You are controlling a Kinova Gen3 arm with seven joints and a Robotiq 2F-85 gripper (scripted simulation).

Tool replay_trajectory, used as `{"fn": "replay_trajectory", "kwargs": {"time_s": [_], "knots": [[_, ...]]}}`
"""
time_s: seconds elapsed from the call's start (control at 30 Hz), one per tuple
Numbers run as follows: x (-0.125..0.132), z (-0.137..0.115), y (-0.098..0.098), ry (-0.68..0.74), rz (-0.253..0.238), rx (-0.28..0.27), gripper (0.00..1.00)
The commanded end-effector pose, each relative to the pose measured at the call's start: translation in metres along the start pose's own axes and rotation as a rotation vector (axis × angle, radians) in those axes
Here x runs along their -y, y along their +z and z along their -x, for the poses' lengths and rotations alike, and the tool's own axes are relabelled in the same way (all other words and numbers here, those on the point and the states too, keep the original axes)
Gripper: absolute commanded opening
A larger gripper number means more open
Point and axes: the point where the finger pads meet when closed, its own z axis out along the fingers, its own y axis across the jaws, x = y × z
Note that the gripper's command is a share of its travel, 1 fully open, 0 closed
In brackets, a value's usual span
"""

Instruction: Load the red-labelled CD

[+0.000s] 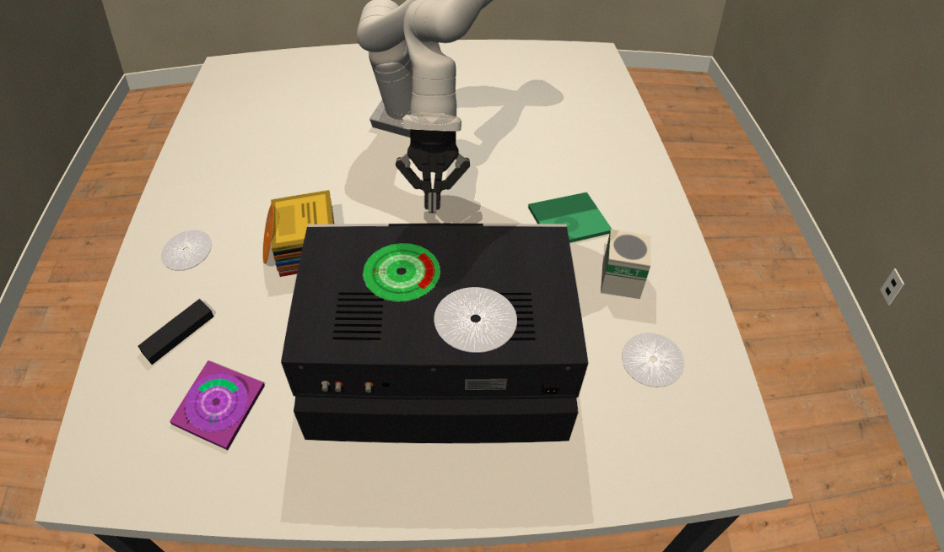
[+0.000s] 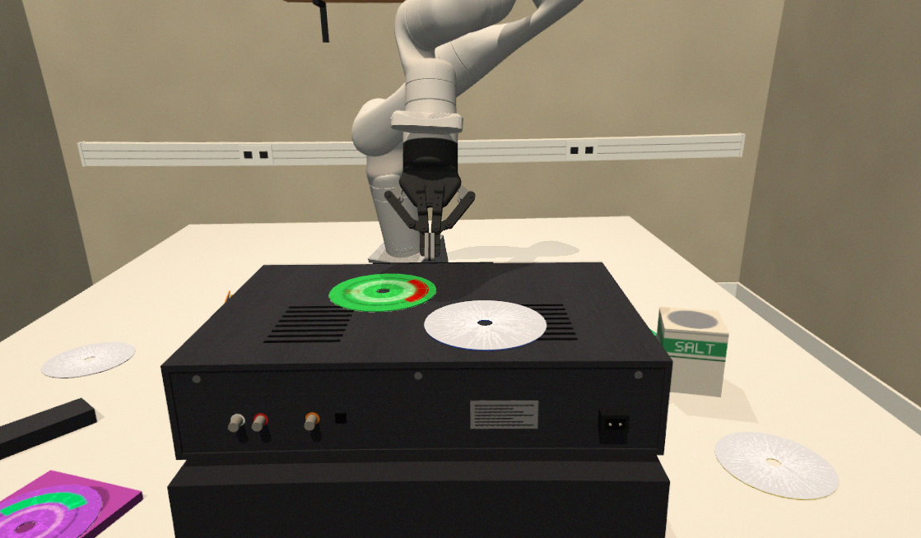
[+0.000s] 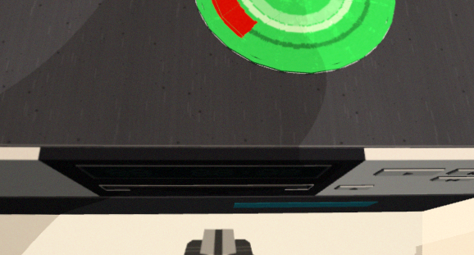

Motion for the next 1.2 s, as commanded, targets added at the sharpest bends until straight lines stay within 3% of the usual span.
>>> {"fn": "replay_trajectory", "kwargs": {"time_s": [0.0,0.2,1.17], "knots": [[0.008,-0.006,-0.019,-0.003,-0.018,0.002,0.1],[0.008,-0.013,-0.037,-0.003,-0.018,0.002,0.1],[0.008,-0.013,-0.037,-0.002,-0.018,0.002,0.1]]}}
